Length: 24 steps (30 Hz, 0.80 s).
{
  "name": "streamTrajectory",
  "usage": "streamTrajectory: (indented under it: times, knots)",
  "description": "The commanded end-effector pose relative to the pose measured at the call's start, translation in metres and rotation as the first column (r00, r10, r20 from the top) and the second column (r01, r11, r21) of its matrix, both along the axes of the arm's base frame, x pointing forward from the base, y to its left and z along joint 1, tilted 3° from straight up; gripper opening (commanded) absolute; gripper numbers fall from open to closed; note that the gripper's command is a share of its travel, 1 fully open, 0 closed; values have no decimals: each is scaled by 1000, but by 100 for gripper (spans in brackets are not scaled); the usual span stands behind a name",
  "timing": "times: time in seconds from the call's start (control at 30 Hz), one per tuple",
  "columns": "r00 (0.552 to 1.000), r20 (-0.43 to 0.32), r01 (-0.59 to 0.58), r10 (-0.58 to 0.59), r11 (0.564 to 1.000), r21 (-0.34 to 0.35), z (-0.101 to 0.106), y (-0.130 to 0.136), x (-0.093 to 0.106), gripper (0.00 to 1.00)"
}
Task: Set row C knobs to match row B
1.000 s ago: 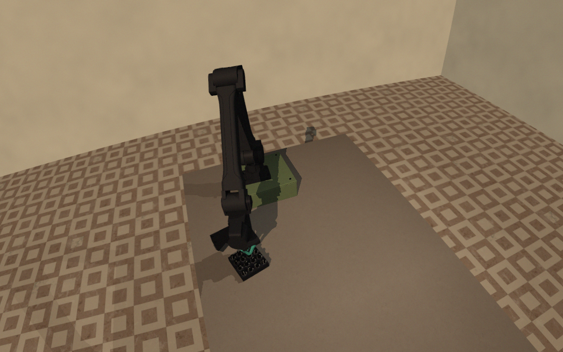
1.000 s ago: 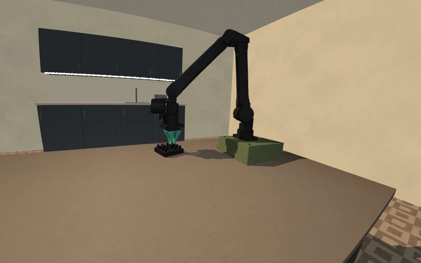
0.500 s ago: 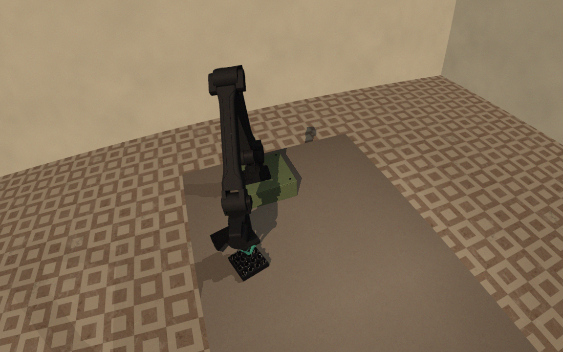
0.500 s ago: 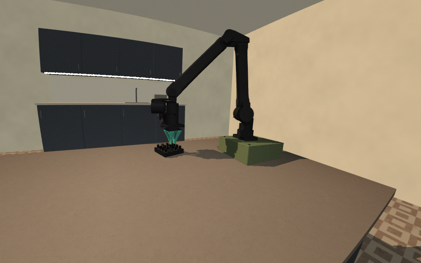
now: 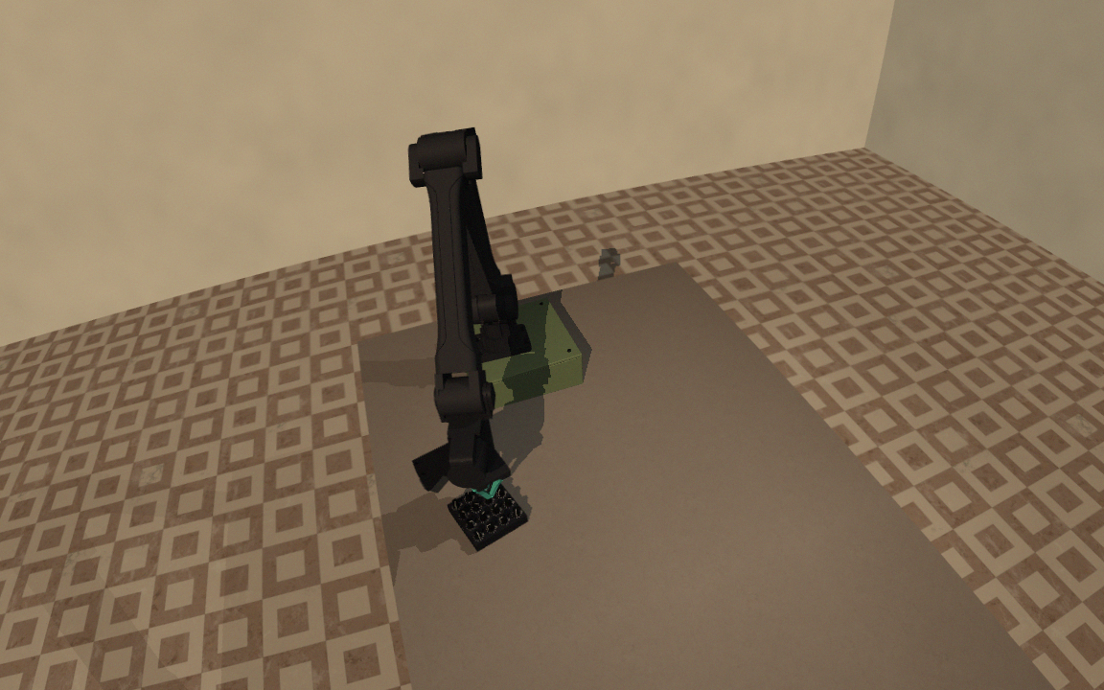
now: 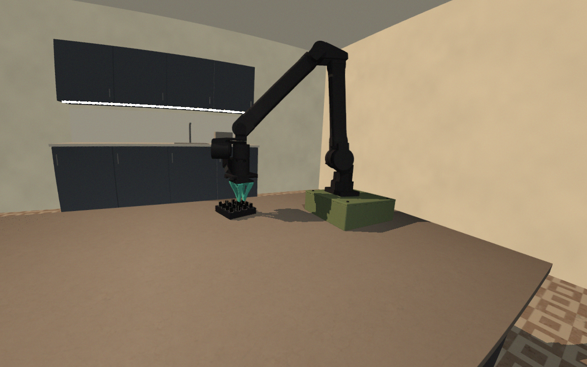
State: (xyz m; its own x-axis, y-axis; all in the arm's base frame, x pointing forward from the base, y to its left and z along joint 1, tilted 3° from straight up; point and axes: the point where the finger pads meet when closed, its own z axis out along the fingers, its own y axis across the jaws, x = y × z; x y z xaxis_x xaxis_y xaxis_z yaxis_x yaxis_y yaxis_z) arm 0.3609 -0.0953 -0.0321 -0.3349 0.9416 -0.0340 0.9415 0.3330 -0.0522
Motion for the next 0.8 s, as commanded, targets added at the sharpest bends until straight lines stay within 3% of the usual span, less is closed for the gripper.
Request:
streamTrajectory:
  times: [0.0, 0.77]
  knots:
    - [999, 49, -2, 3, 1000, -12, 9, 1, 16, 19]
    - [999, 49, -2, 3, 1000, -12, 9, 1, 16, 19]
